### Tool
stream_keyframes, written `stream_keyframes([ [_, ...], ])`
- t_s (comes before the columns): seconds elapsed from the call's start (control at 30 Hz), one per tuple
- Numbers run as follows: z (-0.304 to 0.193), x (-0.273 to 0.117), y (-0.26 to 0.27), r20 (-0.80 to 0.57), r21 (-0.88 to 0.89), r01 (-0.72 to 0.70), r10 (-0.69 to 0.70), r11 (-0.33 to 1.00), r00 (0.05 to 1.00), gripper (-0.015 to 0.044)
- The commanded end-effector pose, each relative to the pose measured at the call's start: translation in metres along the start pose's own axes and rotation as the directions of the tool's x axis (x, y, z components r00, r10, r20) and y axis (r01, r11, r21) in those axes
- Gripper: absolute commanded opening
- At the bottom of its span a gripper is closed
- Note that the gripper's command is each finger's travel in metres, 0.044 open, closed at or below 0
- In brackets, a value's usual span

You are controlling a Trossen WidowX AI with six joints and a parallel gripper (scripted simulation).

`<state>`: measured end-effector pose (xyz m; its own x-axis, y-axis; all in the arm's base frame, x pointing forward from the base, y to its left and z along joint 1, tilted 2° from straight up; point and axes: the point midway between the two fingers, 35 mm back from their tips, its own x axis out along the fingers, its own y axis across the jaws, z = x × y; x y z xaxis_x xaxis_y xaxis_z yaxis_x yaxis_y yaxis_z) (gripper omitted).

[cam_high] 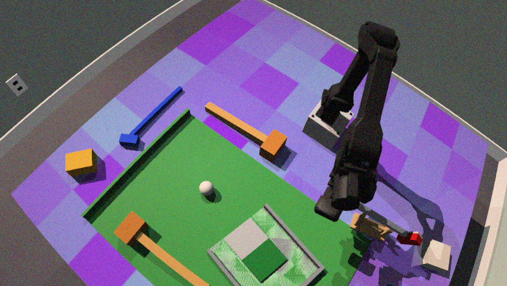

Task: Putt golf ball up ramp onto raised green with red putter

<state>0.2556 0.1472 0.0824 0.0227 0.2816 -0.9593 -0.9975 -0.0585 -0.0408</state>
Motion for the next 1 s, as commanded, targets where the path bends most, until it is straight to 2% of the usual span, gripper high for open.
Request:
stream_keyframes([
  [0.0,-0.021,-0.006,-0.007,-0.019,0.117,0.019,-0.017,0.993,1.000,0.0000],
  [0.47,-0.094,-0.028,-0.020,-0.089,0.483,0.092,-0.055,0.871,0.994,0.0000],
  [0.97,-0.170,-0.052,-0.011,-0.163,0.789,0.169,-0.064,0.590,0.985,0.0000],
])
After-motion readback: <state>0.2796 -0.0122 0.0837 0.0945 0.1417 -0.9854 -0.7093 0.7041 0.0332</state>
